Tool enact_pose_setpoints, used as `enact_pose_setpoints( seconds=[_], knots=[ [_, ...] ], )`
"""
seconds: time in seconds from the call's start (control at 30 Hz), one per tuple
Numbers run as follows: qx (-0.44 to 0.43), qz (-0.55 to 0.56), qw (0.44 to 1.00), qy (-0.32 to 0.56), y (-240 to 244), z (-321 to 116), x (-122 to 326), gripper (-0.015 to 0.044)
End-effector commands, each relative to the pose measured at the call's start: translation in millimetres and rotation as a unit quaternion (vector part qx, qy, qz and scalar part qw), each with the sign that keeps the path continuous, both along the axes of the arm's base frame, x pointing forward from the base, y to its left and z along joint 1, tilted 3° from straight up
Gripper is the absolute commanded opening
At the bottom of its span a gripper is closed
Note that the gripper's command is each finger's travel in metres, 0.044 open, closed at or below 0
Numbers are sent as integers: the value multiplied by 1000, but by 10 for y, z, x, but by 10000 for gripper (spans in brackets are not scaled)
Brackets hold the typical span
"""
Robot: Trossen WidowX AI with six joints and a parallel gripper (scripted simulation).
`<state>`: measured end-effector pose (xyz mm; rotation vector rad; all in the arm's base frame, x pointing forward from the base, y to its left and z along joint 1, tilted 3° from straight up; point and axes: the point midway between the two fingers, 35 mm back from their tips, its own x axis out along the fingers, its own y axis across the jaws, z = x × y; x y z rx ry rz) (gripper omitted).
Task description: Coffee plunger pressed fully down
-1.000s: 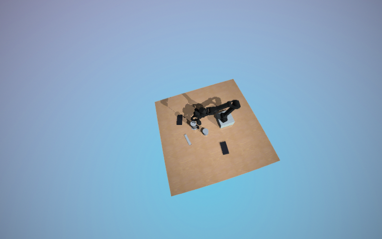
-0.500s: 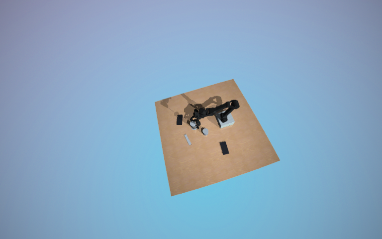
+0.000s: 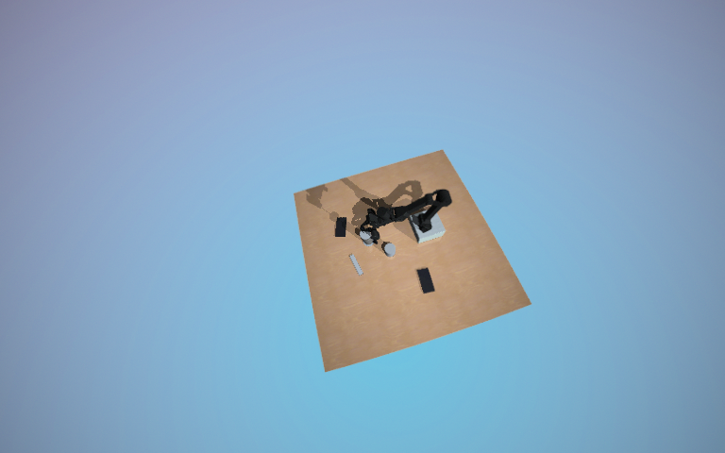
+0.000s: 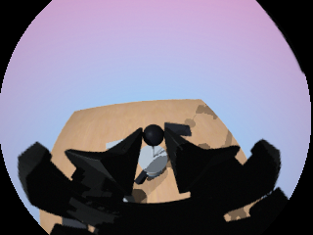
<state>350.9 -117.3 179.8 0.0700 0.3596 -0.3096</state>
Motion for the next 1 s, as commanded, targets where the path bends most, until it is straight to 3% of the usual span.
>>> enact_pose_setpoints(
  seconds=[0.0,0.97],
  knots=[
    [13,-1,999,41,11,-354,-35,119],
    [13,-1,999,40,-35,-611,161,119]
  ],
)
